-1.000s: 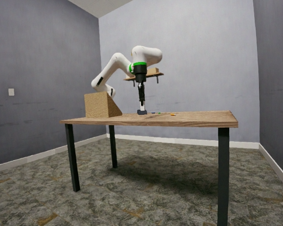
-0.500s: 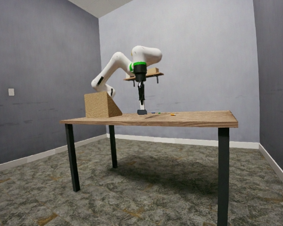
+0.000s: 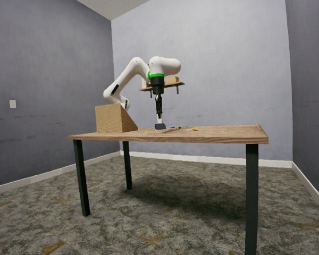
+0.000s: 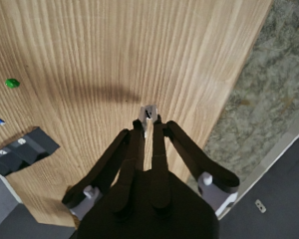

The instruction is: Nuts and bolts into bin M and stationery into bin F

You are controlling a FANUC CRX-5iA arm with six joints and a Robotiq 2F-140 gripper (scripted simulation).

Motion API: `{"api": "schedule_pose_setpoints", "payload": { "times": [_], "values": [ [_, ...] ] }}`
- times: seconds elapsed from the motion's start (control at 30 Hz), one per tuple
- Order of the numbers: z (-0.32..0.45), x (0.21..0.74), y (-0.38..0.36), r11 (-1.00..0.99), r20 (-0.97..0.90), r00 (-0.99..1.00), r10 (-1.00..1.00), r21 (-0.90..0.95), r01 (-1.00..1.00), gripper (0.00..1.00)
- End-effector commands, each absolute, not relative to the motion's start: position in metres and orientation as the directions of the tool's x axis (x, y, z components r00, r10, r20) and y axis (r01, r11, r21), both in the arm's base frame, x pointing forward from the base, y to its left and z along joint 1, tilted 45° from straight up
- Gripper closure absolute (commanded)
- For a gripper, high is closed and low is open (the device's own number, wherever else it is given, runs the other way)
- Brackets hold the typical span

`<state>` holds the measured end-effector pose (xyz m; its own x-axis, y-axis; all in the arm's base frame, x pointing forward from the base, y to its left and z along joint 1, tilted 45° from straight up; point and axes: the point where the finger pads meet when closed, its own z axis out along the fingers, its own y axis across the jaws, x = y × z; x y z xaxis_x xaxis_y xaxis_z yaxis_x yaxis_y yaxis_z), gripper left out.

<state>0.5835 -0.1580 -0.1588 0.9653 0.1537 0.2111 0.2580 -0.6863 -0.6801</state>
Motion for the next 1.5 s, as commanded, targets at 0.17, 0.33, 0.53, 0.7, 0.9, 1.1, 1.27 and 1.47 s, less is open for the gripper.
{"api": "schedule_pose_setpoints", "payload": {
  "times": [0.17, 0.33, 0.53, 0.7, 0.9, 1.1, 1.27, 1.47],
  "values": [
    [-0.125, 0.559, -0.124, -0.692, 0.216, 0.965, 0.150, -0.674, 0.258, 0.85],
    [-0.106, 0.545, -0.105, -0.692, 0.216, 0.965, 0.150, -0.674, 0.258, 0.85],
    [-0.092, 0.534, -0.089, -0.692, 0.216, 0.965, 0.150, -0.674, 0.258, 0.85],
    [-0.073, 0.520, -0.070, -0.692, 0.216, 0.965, 0.150, -0.674, 0.258, 0.85],
    [-0.051, 0.504, -0.047, -0.692, 0.216, 0.965, 0.150, -0.674, 0.258, 0.85],
    [-0.037, 0.493, -0.031, -0.692, 0.216, 0.965, 0.150, -0.674, 0.258, 0.85],
    [-0.018, 0.479, -0.012, -0.692, 0.216, 0.965, 0.150, -0.674, 0.258, 0.85],
    [0.004, 0.462, 0.011, -0.692, 0.216, 0.965, 0.150, -0.674, 0.258, 0.85]
  ]
}}
